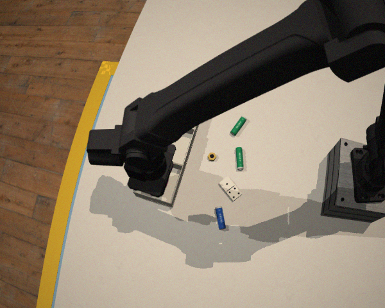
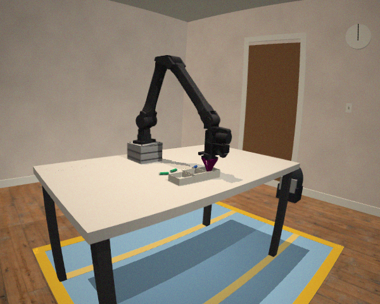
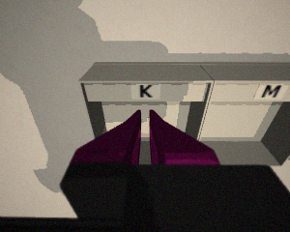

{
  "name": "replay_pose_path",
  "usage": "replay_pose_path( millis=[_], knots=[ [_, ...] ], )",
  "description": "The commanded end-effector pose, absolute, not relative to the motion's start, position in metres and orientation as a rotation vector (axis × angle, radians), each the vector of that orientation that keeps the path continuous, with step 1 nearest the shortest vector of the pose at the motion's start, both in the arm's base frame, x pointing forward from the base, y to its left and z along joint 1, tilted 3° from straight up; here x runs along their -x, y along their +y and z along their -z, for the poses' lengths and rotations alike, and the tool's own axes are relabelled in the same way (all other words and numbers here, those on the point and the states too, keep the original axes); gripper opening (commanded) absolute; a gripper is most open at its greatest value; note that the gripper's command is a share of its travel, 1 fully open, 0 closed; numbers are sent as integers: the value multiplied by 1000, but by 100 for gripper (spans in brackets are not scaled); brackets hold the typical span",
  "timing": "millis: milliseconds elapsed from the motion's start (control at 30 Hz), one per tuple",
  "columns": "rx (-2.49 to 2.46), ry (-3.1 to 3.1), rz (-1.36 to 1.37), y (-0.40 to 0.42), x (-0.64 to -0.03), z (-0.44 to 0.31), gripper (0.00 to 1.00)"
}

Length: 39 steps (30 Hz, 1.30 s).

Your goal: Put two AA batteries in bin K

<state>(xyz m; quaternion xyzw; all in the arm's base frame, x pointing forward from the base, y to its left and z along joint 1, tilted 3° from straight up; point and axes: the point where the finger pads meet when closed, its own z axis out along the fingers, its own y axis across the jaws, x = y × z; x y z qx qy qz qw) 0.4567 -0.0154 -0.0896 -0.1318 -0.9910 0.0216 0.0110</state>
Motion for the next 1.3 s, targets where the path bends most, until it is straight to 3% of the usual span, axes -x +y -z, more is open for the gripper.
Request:
replay_pose_path(
  millis=[0, 467, 700, 1000, 1067, 1267],
  knots=[
    [420, -3149, -62, -20, -482, 62, 8],
    [414, -3119, -66, -17, -473, 58, 8],
    [420, -3159, -59, -12, -486, 19, 8],
    [405, -3076, -74, -9, -456, 45, 8],
    [420, -3160, -58, -8, -485, 5, 8],
    [421, -3164, -57, -6, -485, -47, 8]
  ],
)
